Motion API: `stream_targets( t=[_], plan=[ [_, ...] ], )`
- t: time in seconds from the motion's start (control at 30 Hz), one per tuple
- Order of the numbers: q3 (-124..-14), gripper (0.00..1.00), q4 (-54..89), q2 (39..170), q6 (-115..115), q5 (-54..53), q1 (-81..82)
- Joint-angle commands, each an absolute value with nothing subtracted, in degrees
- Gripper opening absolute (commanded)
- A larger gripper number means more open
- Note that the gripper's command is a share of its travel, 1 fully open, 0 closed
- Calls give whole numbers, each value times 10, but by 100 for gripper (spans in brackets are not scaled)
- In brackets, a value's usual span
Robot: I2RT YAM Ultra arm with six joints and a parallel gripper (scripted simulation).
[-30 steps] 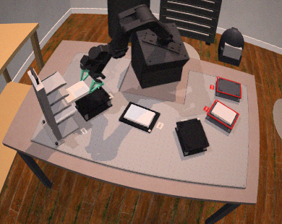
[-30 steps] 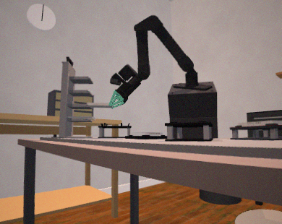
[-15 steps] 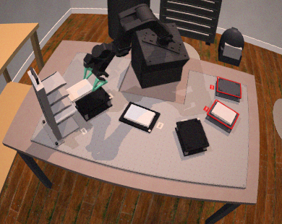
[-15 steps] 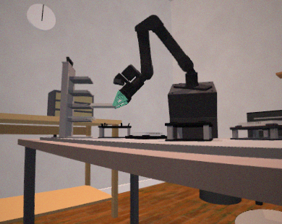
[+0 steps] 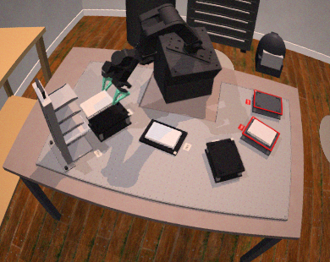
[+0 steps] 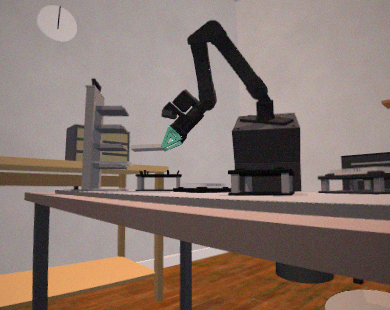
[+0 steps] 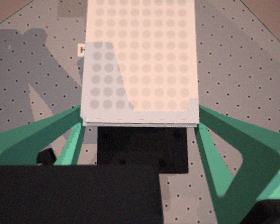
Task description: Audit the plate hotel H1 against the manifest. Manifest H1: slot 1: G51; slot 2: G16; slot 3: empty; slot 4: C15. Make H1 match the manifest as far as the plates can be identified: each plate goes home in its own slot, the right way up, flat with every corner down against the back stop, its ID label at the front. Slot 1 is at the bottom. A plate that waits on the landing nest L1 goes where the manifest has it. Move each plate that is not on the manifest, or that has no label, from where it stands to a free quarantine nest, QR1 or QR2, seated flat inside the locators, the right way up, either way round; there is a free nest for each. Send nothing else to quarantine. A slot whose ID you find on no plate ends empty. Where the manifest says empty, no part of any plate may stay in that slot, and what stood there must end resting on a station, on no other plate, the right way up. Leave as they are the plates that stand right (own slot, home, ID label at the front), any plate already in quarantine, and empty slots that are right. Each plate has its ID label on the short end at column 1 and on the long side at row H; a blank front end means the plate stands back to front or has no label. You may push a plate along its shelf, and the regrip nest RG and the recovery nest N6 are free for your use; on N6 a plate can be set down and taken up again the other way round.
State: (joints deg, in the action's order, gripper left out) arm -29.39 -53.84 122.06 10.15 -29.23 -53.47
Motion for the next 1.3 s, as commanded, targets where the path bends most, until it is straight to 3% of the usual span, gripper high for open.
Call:
stream_targets(
  t=[0.0, 1.27],
  plan=[
    [-289, 86, -566, 1213, 99, -293, -544],
    [-280, 86, -576, 1214, 98, -295, -546]
  ],
)
